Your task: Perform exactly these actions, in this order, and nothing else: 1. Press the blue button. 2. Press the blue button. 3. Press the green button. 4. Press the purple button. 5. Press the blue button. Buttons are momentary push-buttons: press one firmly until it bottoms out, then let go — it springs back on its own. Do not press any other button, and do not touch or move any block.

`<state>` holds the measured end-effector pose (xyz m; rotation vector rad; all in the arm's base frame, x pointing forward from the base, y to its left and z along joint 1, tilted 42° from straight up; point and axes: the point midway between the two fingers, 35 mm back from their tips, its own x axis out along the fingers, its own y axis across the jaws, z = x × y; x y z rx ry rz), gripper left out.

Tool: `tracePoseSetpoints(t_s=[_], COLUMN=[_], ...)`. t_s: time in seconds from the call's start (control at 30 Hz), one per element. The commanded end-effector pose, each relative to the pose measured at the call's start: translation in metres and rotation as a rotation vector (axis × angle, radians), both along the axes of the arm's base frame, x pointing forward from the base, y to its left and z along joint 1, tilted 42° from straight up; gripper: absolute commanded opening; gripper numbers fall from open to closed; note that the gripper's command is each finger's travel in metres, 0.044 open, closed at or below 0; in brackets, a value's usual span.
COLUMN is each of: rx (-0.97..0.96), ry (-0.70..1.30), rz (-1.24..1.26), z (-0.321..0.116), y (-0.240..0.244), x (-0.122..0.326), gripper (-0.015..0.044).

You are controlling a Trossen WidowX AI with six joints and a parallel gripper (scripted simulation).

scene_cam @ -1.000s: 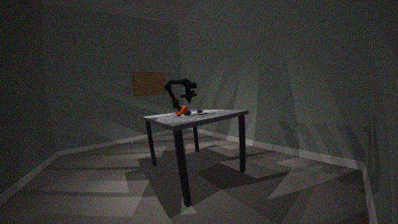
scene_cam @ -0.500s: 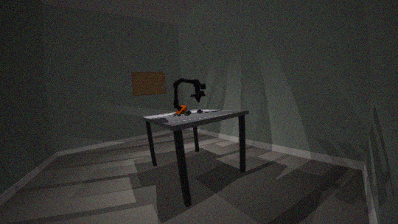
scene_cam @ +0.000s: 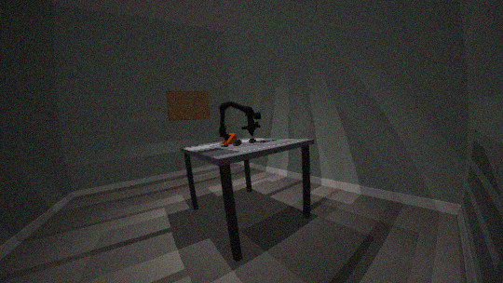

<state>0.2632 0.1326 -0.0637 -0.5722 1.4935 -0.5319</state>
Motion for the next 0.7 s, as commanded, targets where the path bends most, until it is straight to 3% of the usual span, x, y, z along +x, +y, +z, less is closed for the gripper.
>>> tracePoseSetpoints(t_s=[0.0, 0.67], rx=[-0.008, -0.009], ry=[0.008, 0.007], rz=[0.003, 0.003], z=[-0.005, -0.023], y=[-0.007, -0.022], x=[-0.001, -0.001], gripper=[0.002, 0.002])
